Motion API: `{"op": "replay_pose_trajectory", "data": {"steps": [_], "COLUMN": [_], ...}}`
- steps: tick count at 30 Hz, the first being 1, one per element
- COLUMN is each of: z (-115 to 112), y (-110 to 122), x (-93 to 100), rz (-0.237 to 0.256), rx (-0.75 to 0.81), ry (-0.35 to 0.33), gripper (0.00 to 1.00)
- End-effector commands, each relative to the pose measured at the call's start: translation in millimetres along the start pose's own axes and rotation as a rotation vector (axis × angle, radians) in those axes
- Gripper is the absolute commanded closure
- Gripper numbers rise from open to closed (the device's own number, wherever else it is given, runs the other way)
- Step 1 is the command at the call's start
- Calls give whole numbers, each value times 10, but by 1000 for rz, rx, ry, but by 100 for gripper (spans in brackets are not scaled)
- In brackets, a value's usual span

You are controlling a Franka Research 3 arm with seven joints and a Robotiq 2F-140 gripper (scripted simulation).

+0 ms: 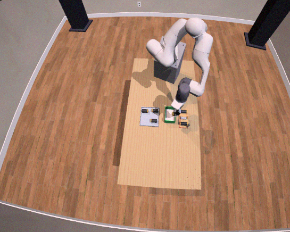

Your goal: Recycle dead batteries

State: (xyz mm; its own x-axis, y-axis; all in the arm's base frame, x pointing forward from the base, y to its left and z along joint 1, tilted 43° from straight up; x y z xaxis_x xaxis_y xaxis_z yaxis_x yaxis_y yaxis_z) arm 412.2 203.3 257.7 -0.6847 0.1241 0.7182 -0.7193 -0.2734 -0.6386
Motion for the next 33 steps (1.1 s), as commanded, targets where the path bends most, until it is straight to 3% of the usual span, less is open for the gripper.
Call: {"op": "replay_pose_trajectory", "data": {"steps": [1,4,8,33], "z": [-455,-753,-952,-1000], "y": [85,113,131,136], "x": [-5,-3,-2,-2], "rz": [-15,-15,-15,-15], "rx": [-230,-230,-230,-279], "ry": [-4,-4,-4,-3], "gripper": [84,84,84,84]}}
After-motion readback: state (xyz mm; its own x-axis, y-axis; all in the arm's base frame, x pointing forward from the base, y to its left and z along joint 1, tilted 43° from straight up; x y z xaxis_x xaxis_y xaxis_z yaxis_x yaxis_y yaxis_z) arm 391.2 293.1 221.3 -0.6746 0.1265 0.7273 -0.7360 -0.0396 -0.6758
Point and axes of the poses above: the point where the finger pads meet when closed, its own x axis back along the fingers, its own y axis across the jaws, z = x × y, the point moved 8 cm from there along x, back along the fingers, and after that the axes turned 10 degrees about -x, right-handed, at the moved point
